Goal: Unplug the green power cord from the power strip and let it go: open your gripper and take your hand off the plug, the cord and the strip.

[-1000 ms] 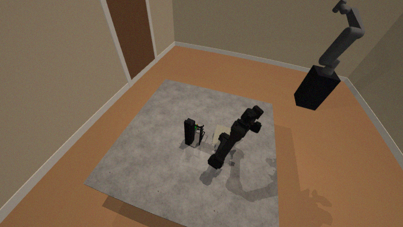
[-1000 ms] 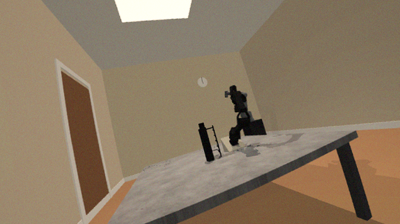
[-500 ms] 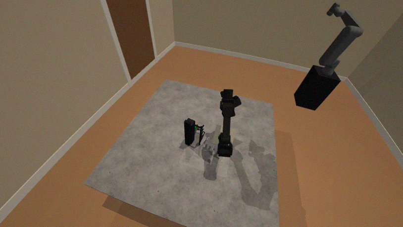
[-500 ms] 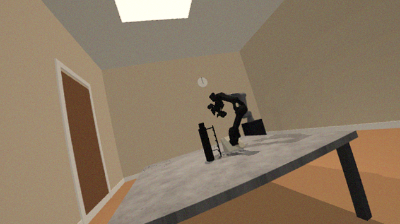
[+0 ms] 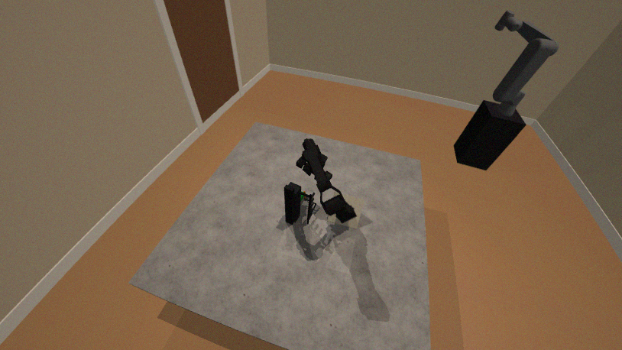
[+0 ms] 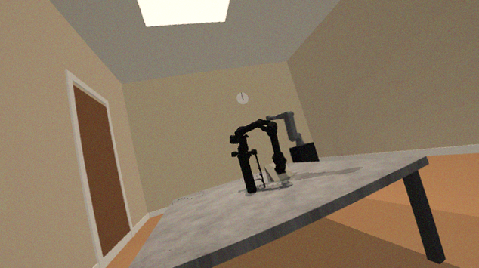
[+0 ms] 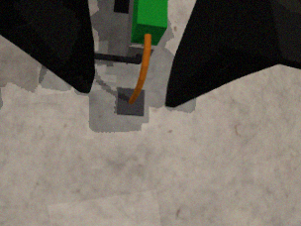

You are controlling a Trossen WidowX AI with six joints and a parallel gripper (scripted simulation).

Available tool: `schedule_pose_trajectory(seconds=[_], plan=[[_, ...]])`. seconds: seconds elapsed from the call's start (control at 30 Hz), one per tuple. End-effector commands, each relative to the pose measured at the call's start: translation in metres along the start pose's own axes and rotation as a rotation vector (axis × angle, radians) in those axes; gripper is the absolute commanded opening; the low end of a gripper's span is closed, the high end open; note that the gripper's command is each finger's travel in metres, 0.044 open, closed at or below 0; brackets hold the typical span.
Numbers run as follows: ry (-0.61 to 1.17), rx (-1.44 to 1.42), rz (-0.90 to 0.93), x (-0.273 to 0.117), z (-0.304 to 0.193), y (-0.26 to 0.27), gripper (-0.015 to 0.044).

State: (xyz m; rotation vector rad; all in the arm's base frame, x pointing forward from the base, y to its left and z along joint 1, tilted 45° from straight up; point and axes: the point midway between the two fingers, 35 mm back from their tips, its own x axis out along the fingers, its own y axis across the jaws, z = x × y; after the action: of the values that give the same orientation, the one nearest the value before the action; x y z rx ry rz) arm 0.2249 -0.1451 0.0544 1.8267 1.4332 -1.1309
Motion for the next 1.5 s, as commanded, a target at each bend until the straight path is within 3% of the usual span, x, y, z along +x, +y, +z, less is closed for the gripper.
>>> schedule_pose_trajectory(seconds=[0.0, 1.47], plan=[[0.211, -0.136, -0.134, 0.048, -0.047, 0.012, 0.0160], [0.234, -0.147, -0.148, 0.043, -0.091, 0.007, 0.0160]])
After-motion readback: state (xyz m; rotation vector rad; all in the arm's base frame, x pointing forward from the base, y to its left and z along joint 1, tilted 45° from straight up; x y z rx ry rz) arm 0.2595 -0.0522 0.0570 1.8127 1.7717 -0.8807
